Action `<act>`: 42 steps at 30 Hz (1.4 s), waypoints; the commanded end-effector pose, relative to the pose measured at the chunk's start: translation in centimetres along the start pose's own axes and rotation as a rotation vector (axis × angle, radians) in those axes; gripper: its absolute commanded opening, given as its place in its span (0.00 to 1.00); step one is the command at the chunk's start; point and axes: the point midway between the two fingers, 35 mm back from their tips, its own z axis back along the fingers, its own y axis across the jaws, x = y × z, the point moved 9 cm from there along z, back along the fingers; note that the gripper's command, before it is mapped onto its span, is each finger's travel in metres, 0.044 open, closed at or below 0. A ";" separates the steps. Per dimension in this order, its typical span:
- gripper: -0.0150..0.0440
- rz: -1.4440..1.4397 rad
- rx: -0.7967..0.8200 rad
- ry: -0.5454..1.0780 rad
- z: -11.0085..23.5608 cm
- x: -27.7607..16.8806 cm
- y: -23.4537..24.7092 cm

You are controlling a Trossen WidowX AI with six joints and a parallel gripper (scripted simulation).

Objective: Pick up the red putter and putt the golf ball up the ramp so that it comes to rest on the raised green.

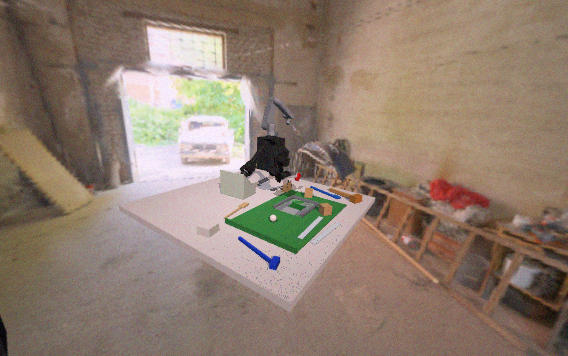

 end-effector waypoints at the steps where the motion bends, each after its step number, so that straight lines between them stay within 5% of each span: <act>1: 0.25 -0.147 0.044 -0.047 1.2 2.6 1.4; 34: 0.25 -1.377 0.341 -0.301 6.3 27.3 1.4; 42: 0.25 -1.432 0.355 -0.308 6.4 28.4 1.0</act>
